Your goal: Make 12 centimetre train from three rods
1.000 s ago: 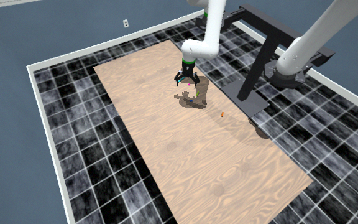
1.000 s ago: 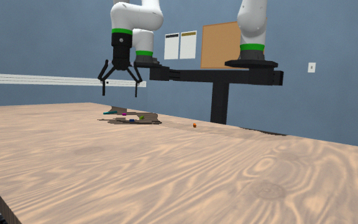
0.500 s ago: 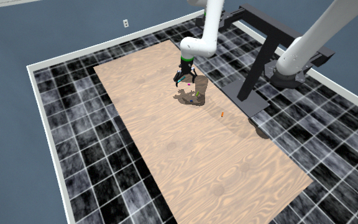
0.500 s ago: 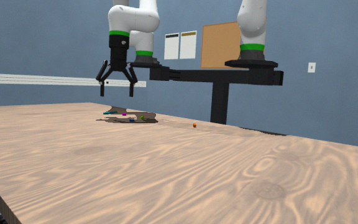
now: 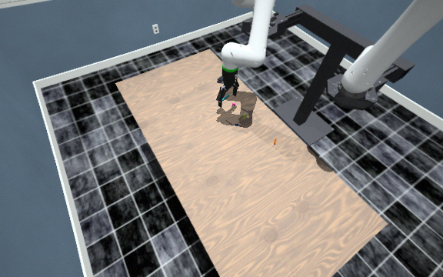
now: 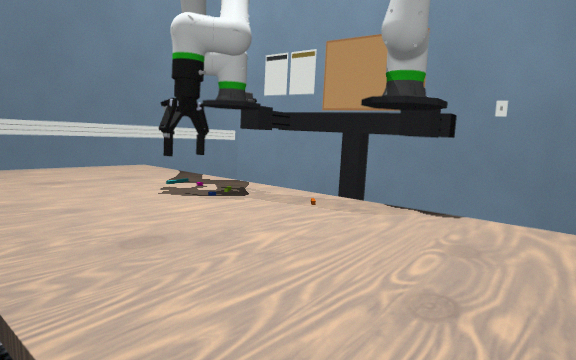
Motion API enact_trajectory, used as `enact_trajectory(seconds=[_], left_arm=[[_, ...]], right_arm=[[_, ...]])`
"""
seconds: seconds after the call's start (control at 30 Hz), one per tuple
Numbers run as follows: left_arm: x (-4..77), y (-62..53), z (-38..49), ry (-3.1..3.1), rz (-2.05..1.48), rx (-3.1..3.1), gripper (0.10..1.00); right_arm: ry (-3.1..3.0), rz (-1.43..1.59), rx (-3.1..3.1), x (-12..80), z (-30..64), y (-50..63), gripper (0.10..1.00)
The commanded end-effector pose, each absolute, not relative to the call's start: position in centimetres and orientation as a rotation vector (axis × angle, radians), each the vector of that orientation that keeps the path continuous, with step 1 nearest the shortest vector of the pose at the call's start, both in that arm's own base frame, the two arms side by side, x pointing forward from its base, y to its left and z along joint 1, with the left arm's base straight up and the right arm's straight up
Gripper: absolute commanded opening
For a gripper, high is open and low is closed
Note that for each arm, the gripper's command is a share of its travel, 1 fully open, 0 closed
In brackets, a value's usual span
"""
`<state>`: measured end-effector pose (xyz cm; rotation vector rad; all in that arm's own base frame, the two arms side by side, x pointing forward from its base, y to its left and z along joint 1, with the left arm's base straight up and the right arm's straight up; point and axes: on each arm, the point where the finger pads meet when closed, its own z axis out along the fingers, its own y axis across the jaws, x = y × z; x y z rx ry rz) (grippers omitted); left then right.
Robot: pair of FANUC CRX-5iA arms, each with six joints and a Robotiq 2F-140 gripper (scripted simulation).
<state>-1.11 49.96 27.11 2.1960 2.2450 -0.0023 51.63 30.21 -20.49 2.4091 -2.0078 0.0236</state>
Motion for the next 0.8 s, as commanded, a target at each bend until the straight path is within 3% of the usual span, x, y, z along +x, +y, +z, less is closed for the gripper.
enact_trajectory(seconds=[0.0, 0.77], left_arm=[[-1.1, 50.0, 27.2, 2.246, 0.0, 2.197, 1.0], [-1.1, 50.0, 27.2, 2.246, 0.0, 2.197, 1.0]], right_arm=[[-1.804, 0.001, 2.574, 51.3, -20.5, 29.2, 1.0], [-0.776, 0.002, 3.045, 48.9, -20.9, 24.4, 1.0]])
